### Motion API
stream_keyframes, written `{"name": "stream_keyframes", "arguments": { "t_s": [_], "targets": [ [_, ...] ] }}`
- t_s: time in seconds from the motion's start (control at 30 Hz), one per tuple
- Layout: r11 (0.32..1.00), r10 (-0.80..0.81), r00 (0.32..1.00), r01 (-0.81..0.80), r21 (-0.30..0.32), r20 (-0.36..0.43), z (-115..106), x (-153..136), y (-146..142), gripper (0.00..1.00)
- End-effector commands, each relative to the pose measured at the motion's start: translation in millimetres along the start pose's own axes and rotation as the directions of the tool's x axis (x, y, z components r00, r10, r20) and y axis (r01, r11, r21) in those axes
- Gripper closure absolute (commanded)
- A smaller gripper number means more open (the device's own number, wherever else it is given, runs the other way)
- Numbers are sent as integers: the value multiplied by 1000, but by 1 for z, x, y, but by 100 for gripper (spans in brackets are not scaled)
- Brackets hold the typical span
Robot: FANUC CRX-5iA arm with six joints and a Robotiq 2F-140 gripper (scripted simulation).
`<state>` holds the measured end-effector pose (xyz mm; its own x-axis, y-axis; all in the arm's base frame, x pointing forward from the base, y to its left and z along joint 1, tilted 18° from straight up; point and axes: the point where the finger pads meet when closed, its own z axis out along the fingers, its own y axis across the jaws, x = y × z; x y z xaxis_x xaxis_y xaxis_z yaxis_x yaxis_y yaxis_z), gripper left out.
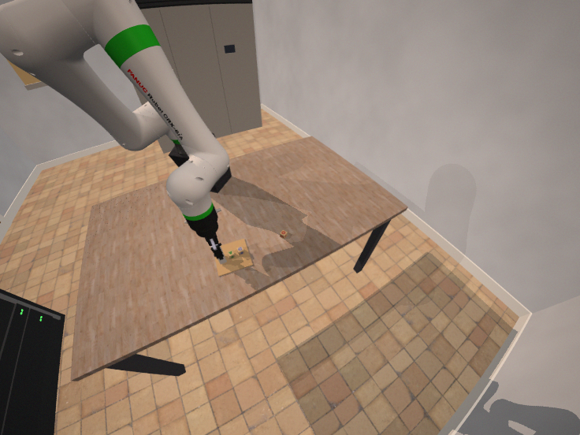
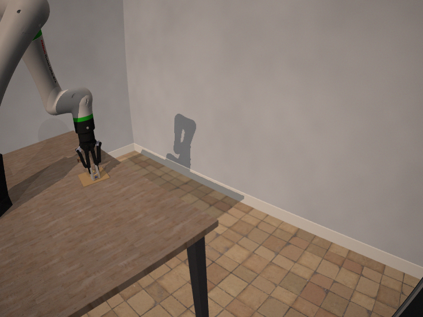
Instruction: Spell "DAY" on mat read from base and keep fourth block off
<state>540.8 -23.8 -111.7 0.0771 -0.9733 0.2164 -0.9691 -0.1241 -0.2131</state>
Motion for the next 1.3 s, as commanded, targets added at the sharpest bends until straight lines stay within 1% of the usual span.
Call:
{"name": "stream_keyframes", "arguments": {
  "t_s": [0.0, 1.27],
  "targets": [
    [1000, 0, 1000, 0, 0, 0, 0, 0, 0, 87],
    [1000, 0, 1000, 0, 0, 0, 4, 0, 0, 87]
  ]
}}
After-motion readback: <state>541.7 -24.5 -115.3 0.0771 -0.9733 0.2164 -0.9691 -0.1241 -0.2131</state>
